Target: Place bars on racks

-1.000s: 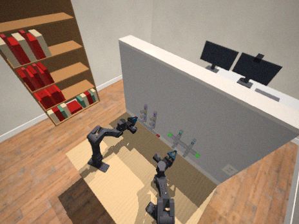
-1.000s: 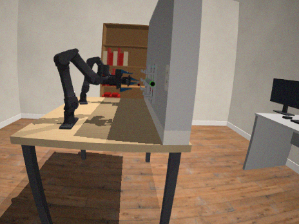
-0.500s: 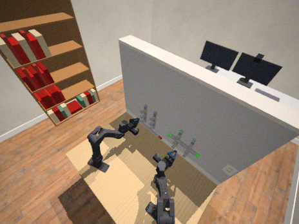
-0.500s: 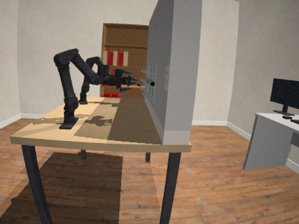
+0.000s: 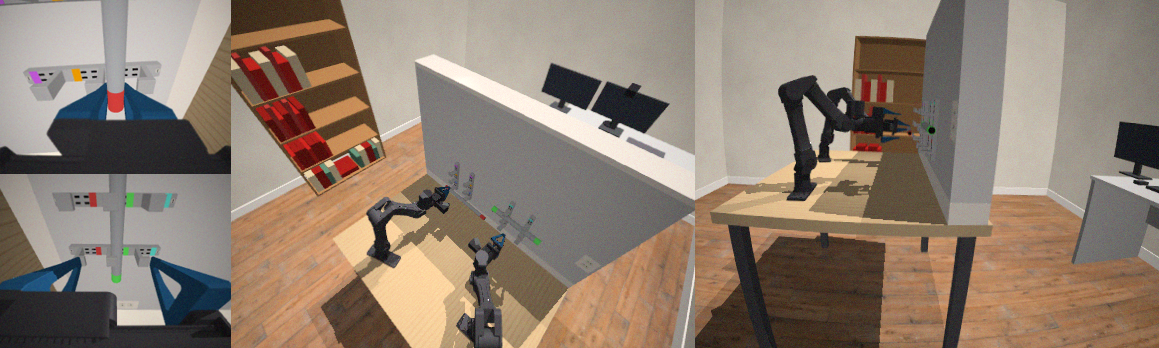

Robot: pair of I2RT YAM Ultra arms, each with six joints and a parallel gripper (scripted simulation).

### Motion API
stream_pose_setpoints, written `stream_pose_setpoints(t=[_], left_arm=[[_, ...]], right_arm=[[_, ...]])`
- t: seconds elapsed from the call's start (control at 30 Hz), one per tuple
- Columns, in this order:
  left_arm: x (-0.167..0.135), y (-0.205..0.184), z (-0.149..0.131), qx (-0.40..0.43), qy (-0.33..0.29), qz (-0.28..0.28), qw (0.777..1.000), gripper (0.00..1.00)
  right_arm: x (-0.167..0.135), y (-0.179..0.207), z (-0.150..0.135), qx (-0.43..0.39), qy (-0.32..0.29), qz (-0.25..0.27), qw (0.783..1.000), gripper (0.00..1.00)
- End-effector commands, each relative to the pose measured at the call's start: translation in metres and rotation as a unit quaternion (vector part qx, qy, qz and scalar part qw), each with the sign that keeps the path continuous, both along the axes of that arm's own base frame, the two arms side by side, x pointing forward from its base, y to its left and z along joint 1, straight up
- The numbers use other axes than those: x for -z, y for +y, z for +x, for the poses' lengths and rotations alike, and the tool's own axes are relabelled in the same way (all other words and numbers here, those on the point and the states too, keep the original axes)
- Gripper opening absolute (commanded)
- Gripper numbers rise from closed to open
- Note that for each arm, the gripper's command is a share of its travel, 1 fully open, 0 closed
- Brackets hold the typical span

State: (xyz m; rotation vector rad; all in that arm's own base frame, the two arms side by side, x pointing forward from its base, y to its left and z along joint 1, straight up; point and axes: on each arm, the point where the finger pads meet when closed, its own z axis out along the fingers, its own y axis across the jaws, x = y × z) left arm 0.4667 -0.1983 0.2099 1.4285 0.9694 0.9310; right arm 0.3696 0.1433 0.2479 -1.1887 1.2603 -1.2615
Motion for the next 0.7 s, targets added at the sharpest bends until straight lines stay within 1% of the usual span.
stream_pose_setpoints(t=[0.0,0.67], left_arm=[[-0.03,-0.002,-0.002,-0.009,-0.027,-0.021,0.999,0.0],[-0.051,-0.034,-0.013,-0.009,-0.027,-0.021,0.999,0.0]], right_arm=[[-0.007,0.0,-0.005,-0.002,-0.006,0.007,1.0,1.0],[-0.007,0.0,-0.005,-0.002,-0.006,0.007,1.0,1.0]])
